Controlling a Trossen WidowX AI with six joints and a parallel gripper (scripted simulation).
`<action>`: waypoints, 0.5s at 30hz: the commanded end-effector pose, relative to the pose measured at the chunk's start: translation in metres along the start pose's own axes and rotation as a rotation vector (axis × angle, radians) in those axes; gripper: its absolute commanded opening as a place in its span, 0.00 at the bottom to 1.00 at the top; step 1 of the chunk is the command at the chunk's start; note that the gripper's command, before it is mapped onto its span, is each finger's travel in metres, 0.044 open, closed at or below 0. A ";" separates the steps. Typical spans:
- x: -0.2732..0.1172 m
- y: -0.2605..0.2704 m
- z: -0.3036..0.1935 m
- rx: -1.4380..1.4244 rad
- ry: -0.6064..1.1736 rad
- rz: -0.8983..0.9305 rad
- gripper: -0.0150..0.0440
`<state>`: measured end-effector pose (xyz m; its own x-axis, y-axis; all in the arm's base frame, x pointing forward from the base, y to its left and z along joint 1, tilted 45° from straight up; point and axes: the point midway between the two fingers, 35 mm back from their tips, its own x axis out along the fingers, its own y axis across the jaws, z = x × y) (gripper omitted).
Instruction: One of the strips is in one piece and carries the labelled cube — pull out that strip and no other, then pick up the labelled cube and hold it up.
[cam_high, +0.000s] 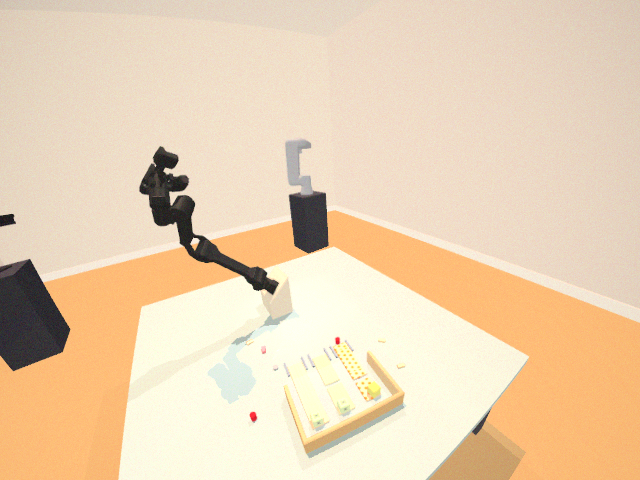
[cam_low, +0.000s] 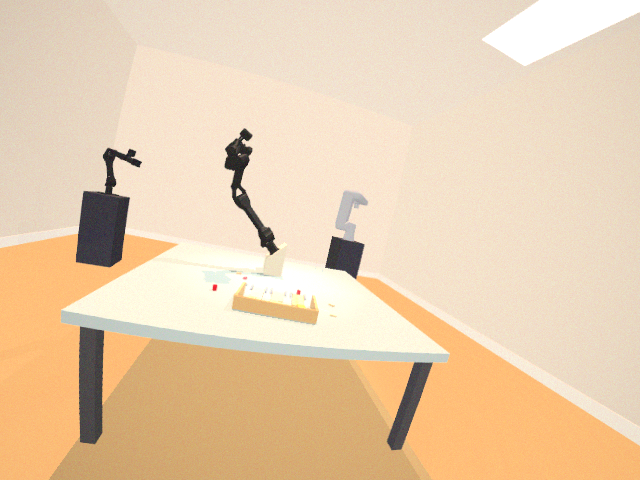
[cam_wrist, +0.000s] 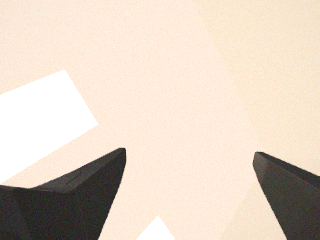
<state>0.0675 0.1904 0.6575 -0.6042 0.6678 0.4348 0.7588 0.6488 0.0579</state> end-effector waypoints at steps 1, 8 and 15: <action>-0.001 0.001 0.000 0.009 0.007 0.001 0.93; -0.031 0.060 -0.012 0.336 0.273 0.069 0.93; -0.085 0.131 -0.008 0.647 0.601 0.170 0.93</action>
<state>0.1802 0.2117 0.6495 -0.2789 0.6006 0.7493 0.5315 0.7464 -0.4005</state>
